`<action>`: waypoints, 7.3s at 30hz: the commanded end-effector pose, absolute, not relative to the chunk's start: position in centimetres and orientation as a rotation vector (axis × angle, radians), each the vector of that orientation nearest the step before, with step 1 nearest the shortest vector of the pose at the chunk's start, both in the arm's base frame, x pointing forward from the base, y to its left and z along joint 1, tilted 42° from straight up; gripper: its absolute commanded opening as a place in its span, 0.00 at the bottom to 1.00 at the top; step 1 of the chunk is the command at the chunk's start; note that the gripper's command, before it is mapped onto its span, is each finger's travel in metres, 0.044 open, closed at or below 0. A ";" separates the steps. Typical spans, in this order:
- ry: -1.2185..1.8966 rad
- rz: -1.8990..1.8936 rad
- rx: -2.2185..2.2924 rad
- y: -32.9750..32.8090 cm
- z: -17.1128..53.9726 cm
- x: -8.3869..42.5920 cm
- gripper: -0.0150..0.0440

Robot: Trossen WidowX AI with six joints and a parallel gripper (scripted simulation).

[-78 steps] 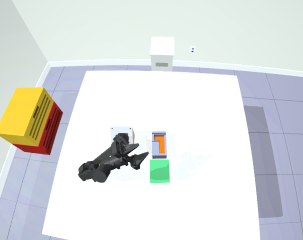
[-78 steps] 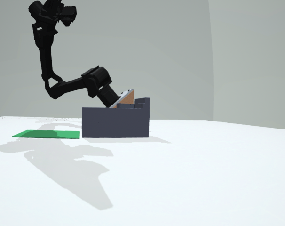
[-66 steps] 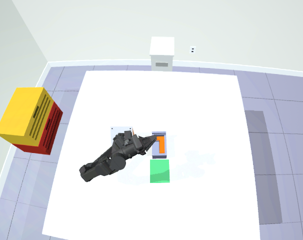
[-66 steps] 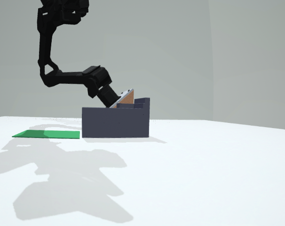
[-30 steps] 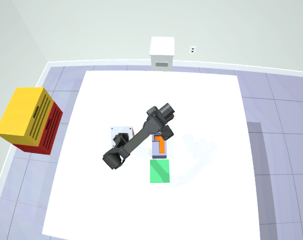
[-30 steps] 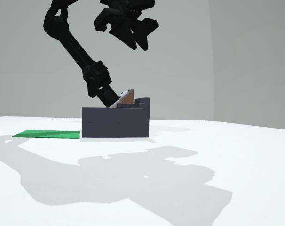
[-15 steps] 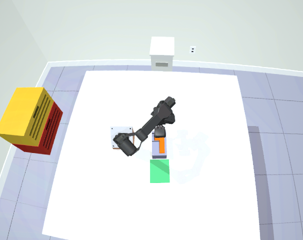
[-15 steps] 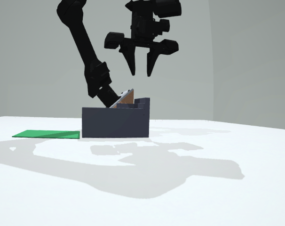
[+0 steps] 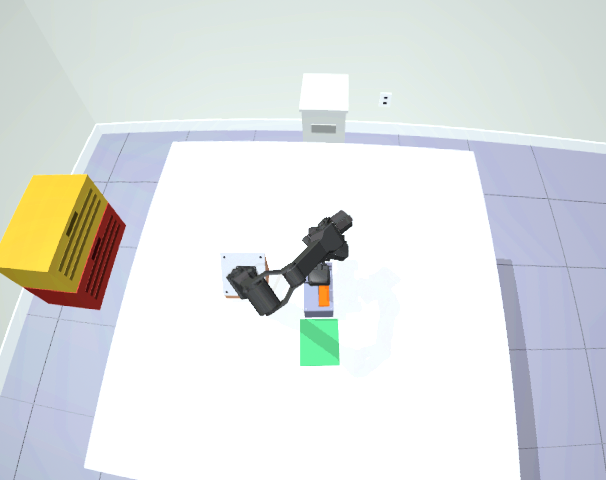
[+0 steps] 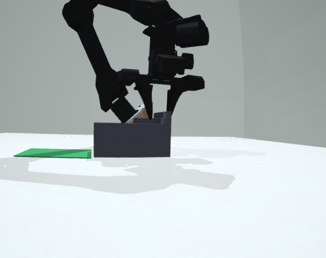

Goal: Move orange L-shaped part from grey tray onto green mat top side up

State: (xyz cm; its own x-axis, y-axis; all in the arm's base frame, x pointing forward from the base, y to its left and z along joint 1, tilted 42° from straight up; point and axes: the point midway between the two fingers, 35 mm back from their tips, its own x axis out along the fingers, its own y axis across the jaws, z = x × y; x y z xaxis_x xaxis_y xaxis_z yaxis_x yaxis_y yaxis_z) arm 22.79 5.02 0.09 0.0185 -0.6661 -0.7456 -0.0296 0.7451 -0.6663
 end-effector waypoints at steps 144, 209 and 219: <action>0.668 -1.426 0.638 1.3 7.1 24.3 0.73; 0.667 -1.426 0.639 1.0 6.8 24.3 0.25; 0.668 -1.426 0.638 2.0 7.9 24.2 0.25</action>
